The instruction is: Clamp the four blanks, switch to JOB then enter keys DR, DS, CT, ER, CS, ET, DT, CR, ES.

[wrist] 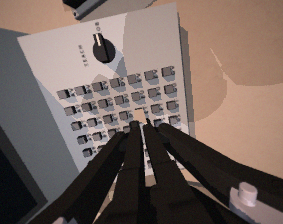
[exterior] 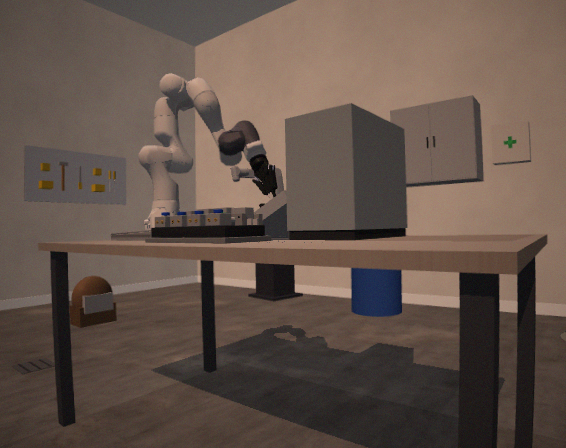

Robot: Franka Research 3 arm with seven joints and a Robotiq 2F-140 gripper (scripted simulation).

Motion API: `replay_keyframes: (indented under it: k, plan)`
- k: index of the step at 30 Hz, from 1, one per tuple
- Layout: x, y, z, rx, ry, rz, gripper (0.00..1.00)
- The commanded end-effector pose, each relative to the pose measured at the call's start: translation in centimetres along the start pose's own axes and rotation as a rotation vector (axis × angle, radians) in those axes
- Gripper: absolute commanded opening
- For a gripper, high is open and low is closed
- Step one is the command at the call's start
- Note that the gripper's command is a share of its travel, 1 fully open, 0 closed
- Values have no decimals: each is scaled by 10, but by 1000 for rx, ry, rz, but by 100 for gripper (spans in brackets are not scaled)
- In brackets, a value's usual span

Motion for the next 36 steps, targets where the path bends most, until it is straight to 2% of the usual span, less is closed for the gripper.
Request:
replay_keyframes:
  k: [1,18,36]
  plan:
    - [2,0,1,-36,-10,3,0]
    - [19,0,1,-36,-10,3,0]
    - [21,0,1,-36,-10,3,0]
Point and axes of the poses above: the point where the finger pads meet when closed, its own x axis out along the fingers, its own y axis across the jaws, z = x × y, the point moved 3 cm from there along -x, back along the fingers, and after that the axes turned 11 degrees about -x, right-handed, at the moved point
